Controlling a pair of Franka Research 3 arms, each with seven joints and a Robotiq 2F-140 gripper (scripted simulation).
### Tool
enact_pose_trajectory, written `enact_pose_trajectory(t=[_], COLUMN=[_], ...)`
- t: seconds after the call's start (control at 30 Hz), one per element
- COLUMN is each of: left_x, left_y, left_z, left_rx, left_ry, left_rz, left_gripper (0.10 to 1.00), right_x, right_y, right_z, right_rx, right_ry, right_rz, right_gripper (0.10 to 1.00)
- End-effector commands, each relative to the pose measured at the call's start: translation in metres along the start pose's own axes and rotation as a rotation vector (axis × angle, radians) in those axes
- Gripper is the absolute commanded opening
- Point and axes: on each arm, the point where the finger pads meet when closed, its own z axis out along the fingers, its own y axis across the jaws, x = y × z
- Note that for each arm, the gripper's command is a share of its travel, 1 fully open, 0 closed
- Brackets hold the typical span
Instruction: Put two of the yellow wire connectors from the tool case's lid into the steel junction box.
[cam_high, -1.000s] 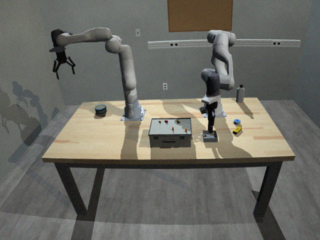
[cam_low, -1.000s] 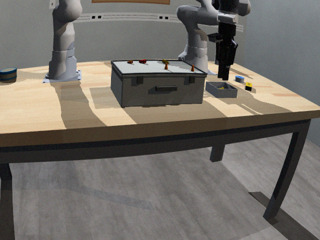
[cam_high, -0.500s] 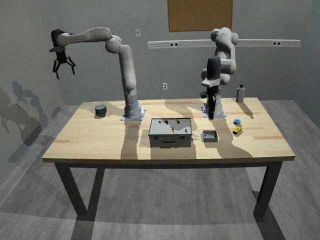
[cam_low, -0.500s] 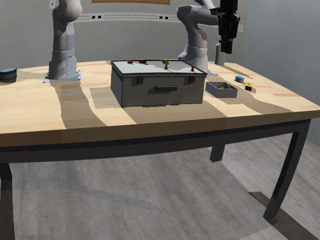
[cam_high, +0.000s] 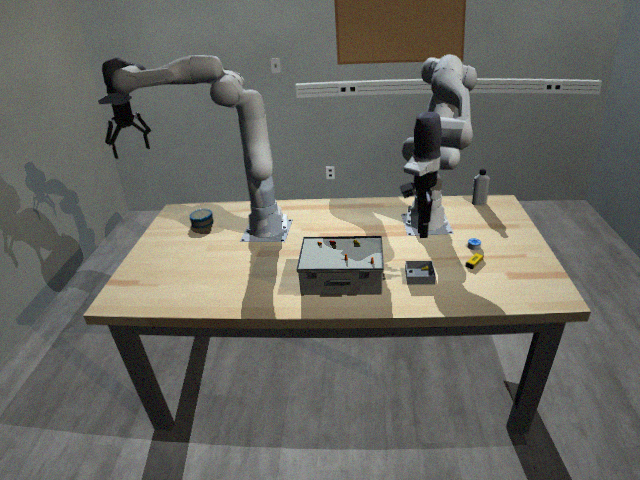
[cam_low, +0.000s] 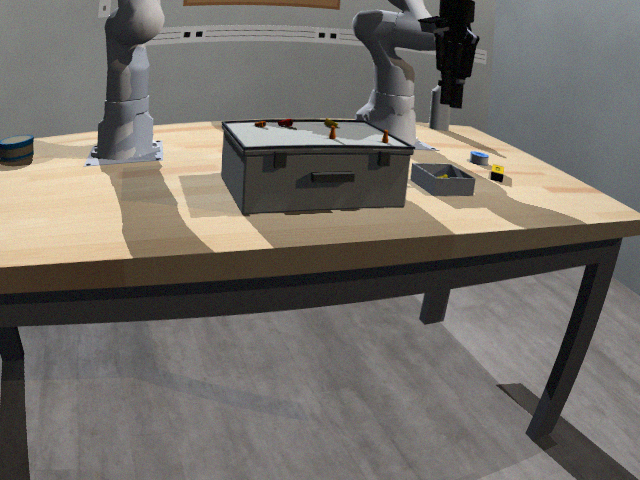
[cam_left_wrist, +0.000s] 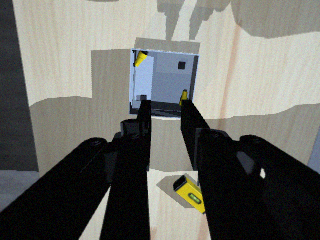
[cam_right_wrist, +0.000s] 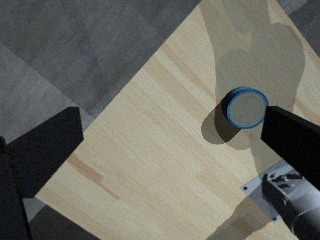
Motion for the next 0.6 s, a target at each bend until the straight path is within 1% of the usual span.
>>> enact_pose_trajectory(t=[0.0,0.1,0.17,0.57], left_x=[0.000,0.000,0.000,0.000], left_y=[0.001,0.001,0.001,0.001], left_z=[-0.007,-0.025,-0.030,-0.031], left_rx=[-0.002,-0.002,-0.002,-0.002], left_ry=[0.001,0.001,0.001,0.001], left_rz=[-0.008,-0.008,-0.008,-0.008], left_gripper=[0.255,0.255,0.255,0.255], right_x=[0.000,0.000,0.000,0.000], right_y=[0.000,0.000,0.000,0.000], right_z=[0.000,0.000,0.000,0.000], right_rx=[0.000,0.000,0.000,0.000], right_ry=[0.000,0.000,0.000,0.000], right_rz=[0.000,0.000,0.000,0.000], right_gripper=[1.000,1.000,1.000,1.000])
